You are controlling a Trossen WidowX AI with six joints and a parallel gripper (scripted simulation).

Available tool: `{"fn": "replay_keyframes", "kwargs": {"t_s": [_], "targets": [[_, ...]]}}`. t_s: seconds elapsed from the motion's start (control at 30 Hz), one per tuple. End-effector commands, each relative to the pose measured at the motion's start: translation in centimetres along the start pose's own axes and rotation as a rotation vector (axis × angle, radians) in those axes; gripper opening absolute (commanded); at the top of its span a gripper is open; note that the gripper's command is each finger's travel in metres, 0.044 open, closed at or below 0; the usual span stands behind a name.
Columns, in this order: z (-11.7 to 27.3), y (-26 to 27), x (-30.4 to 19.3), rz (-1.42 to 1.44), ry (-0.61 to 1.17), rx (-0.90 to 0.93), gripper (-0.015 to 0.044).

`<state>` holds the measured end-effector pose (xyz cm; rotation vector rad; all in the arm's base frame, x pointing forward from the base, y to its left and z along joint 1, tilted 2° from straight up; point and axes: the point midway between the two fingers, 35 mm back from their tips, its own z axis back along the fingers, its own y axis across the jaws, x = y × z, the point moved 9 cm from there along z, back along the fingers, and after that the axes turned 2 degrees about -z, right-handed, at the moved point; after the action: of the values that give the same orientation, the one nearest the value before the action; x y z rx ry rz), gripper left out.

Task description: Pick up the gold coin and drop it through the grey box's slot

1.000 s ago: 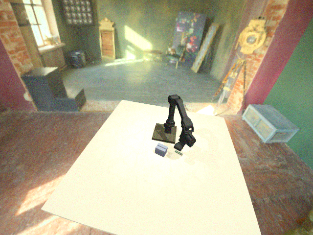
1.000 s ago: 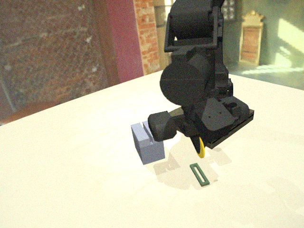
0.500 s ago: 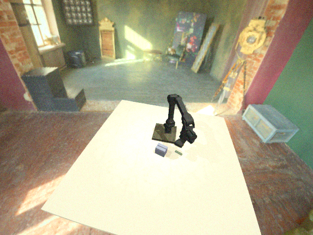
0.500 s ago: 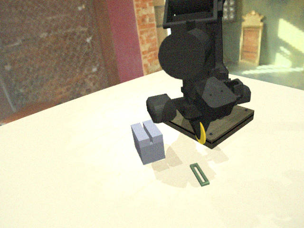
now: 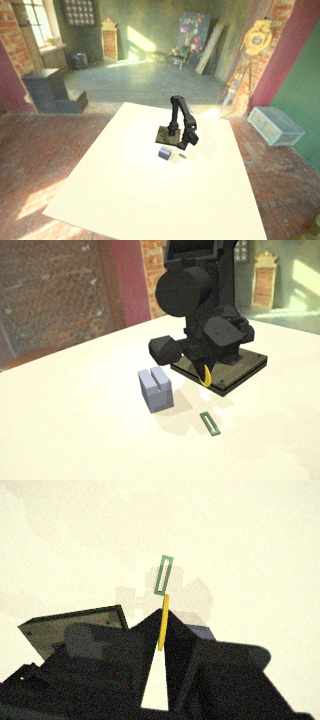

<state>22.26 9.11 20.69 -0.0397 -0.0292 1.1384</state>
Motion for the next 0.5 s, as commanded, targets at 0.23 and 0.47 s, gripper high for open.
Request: {"fn": "replay_keyframes", "kwargs": {"t_s": [0.23, 0.47], "targets": [[-0.1, -1.9, -1.8, -0.004, 0.001, 0.000, 0.0000], [-0.1, -3.1, -3.1, -0.005, 0.001, 0.000, 0.0000]]}}
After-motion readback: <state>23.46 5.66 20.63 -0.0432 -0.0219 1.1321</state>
